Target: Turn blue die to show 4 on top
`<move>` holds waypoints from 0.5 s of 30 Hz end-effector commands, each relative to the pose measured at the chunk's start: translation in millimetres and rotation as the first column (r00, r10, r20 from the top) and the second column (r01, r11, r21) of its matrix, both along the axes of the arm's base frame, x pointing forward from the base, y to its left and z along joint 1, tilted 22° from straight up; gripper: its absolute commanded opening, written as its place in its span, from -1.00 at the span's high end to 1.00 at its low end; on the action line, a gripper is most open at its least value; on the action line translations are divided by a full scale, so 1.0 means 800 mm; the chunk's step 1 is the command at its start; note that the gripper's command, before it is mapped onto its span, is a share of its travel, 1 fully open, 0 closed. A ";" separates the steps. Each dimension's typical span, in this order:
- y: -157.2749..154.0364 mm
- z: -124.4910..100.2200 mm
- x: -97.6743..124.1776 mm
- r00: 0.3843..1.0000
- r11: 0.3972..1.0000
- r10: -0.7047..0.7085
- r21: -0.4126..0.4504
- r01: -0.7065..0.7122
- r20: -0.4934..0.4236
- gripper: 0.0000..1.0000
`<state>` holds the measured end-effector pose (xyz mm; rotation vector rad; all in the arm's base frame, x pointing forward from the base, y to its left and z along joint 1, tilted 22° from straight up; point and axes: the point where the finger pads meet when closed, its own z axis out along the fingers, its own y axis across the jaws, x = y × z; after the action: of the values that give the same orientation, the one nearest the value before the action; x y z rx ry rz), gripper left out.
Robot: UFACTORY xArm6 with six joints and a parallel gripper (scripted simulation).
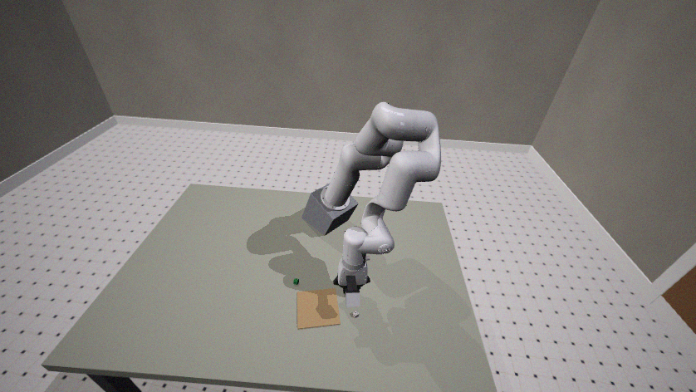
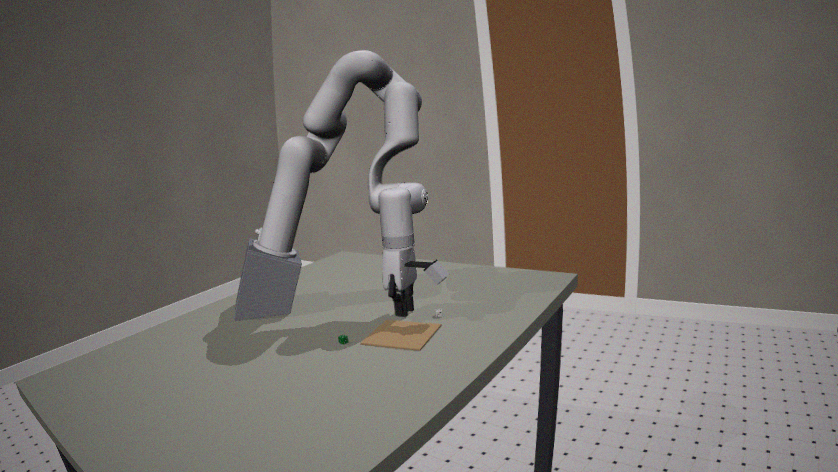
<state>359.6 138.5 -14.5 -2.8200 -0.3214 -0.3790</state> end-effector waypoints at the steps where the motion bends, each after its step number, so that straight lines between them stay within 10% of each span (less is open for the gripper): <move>1: 0.000 0.001 0.001 1.000 1.000 0.000 0.000 0.000 0.002 0.38; 5: 0.000 0.001 0.001 1.000 1.000 0.000 0.000 0.000 0.002 0.38; 6: 0.000 0.001 0.001 1.000 1.000 0.000 0.000 0.000 0.002 0.78; 15: 0.000 0.001 0.001 1.000 1.000 0.000 0.000 0.000 0.002 0.78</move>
<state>359.6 138.5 -14.5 -2.8201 -0.3213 -0.3790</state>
